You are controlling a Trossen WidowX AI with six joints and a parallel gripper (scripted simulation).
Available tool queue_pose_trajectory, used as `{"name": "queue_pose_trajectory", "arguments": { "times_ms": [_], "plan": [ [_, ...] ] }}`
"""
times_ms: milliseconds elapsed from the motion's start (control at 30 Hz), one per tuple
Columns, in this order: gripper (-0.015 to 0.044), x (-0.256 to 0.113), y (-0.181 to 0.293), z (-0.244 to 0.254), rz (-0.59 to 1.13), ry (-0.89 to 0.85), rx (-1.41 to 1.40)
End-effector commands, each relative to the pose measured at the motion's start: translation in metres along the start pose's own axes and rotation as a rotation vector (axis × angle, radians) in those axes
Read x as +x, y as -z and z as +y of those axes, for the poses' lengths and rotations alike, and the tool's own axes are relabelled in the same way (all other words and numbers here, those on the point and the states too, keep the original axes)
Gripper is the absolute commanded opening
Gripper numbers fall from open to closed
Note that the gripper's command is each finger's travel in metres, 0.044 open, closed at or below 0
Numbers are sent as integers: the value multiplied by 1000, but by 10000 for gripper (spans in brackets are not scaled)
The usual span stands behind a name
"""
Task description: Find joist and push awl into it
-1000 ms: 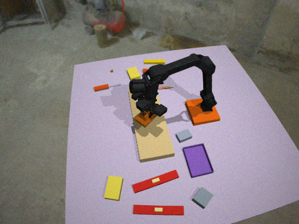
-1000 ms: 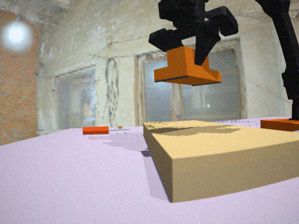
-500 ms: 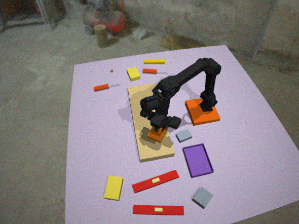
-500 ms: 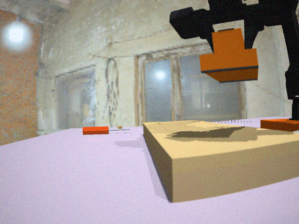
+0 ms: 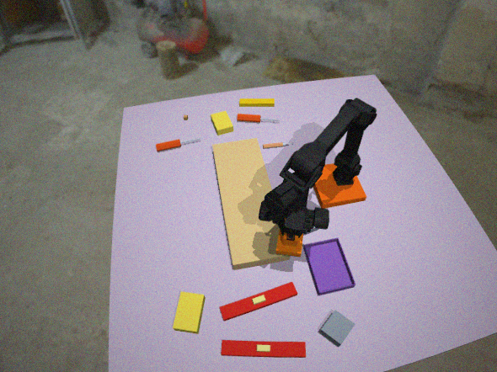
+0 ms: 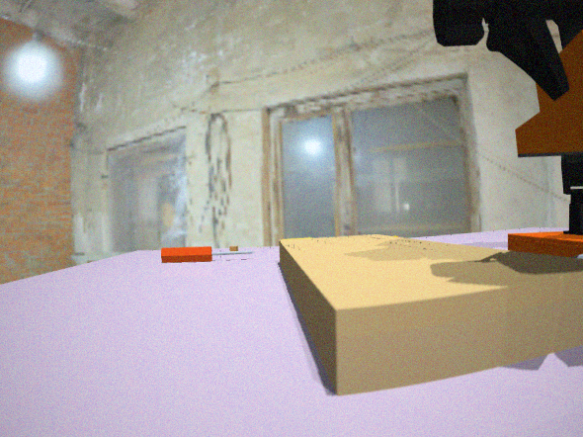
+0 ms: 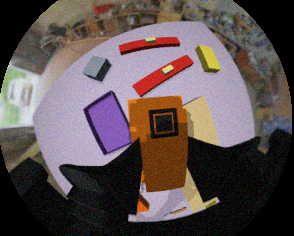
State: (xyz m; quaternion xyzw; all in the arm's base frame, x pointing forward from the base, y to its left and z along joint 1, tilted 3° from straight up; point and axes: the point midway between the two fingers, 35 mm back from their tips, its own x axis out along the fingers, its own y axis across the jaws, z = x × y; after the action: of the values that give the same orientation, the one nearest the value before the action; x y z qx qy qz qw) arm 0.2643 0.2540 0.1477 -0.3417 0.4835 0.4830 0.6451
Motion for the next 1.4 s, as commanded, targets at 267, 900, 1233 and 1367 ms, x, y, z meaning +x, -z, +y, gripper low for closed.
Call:
{"name": "queue_pose_trajectory", "arguments": {
  "times_ms": [267,900,1233,1367],
  "plan": [
    [0,8,-21,78,-17,-68,-208],
    [0,20,-23,132,-19,-117,-348],
    [0,37,-20,132,-19,-117,-348],
    [0,44,-19,132,-19,-117,-348]
  ]
}}
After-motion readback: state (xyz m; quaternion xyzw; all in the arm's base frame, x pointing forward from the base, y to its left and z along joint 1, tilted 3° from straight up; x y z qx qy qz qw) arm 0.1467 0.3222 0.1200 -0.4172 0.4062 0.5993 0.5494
